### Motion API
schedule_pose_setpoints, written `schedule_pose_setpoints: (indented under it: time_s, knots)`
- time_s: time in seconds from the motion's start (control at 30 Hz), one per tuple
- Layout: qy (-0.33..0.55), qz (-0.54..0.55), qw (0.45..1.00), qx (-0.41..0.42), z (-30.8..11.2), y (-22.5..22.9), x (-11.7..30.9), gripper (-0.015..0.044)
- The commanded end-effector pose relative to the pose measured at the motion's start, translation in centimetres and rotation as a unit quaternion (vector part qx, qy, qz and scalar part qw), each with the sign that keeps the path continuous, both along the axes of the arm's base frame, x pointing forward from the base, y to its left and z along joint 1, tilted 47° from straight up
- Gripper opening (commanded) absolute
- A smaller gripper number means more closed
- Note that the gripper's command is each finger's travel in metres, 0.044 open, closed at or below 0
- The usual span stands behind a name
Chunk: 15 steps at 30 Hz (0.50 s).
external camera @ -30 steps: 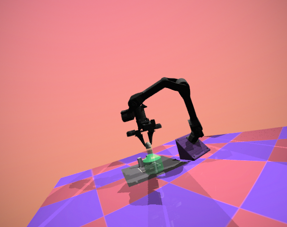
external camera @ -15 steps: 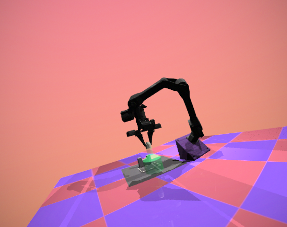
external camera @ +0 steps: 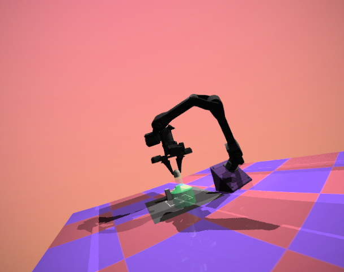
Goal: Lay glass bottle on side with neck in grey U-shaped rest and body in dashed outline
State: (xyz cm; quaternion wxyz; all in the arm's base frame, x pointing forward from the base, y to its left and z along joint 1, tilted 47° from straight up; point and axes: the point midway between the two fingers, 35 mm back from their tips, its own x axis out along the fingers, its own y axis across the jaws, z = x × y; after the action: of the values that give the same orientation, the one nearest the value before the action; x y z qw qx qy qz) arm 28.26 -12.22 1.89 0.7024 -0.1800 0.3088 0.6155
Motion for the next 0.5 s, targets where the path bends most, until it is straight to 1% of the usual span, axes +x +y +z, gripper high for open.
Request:
schedule_pose_setpoints:
  time_s: [0.0,0.47]
  knots:
    - [0.0,0.001,1.0,-0.005,-0.49,-0.81,-0.25,0.0129]
    - [-0.001,-0.002,1.0,0.011,-0.97,-1.44,-0.43,0.0129]
